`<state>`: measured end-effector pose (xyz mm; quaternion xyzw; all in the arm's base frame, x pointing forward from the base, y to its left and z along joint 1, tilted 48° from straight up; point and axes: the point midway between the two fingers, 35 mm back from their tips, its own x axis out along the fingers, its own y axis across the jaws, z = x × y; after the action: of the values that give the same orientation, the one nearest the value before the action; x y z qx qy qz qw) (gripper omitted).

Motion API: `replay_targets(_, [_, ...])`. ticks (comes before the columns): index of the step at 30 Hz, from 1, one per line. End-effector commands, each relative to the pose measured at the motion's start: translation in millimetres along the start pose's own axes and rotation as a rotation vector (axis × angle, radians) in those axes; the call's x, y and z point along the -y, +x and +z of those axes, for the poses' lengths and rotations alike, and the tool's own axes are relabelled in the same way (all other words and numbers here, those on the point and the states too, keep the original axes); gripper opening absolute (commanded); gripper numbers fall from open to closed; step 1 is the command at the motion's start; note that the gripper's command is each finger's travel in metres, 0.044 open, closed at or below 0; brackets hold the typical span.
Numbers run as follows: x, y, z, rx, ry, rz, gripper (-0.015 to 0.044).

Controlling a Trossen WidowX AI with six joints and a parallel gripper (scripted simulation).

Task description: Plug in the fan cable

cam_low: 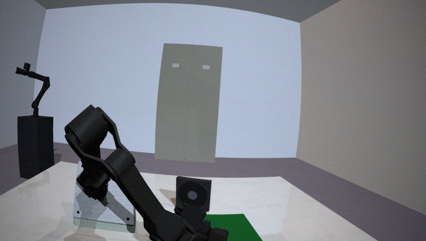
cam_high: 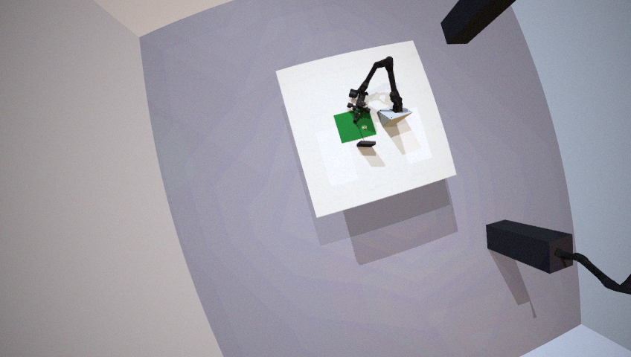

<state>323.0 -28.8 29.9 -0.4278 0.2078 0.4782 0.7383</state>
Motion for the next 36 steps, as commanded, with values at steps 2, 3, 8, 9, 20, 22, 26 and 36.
replay_targets(2, [0.0,-0.3,0.5,0.000,0.000,0.000,0.0000])
replay_targets(3, [0.0,-0.3,0.5,0.000,0.000,0.000,0.0000])
replay_targets(8, [0.0,0.0,0.0,0.000,0.000,0.000,0.0079])
replay_targets(9, [0.0,0.0,0.0,0.000,0.000,0.000,0.0105])
replay_targets(20, [0.0,0.0,0.0,0.000,0.000,0.000,0.0140])
replay_targets(22, [0.0,0.0,0.0,0.000,0.000,0.000,0.0140])
replay_targets(26, [0.0,0.0,0.0,0.000,0.000,0.000,0.0140])
replay_targets(36, [0.1,-0.5,0.1,0.000,0.000,0.000,0.0140])
